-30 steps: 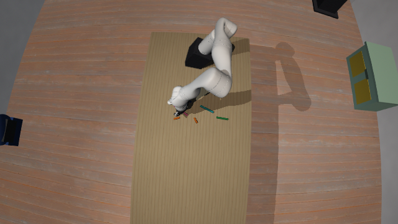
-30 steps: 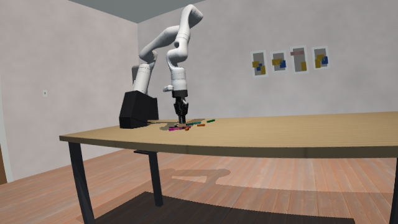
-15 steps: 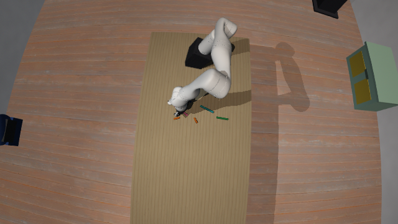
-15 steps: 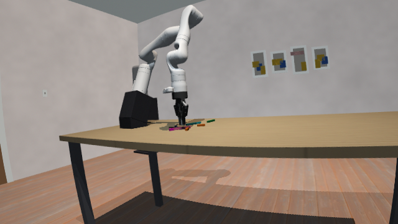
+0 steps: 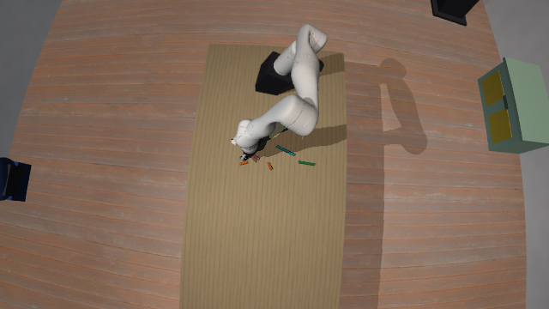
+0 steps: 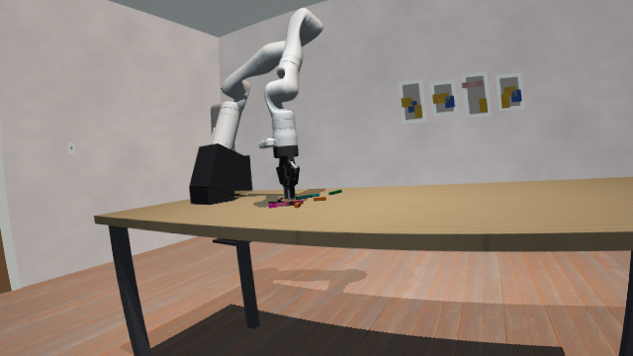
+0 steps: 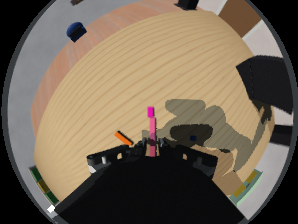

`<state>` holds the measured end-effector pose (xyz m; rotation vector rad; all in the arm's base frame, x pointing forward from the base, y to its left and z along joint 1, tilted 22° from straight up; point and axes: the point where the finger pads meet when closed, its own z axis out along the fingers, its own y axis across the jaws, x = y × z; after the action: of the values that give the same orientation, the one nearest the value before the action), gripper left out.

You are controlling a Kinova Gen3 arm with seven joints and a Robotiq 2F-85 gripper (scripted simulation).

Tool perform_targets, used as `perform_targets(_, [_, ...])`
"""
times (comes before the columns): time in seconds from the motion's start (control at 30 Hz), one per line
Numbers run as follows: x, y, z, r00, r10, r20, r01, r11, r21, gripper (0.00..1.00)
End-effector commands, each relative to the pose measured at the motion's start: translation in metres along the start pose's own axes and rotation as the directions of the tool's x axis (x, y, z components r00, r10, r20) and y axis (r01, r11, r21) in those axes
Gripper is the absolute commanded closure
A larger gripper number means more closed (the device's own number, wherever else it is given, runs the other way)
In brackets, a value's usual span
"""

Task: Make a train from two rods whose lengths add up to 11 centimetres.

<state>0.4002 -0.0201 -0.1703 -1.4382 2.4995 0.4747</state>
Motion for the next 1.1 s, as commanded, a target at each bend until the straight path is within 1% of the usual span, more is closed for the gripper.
perform_targets(0.0, [0.0014,-0.0043,-0.0002,1.0,-0.002,-0.002,0.002,1.0,0.01,0.76])
perform_targets(1.07, [0.0049,-0.0046,-0.0002,1.0,-0.002,-0.002,0.002,1.0,0.011,0.76])
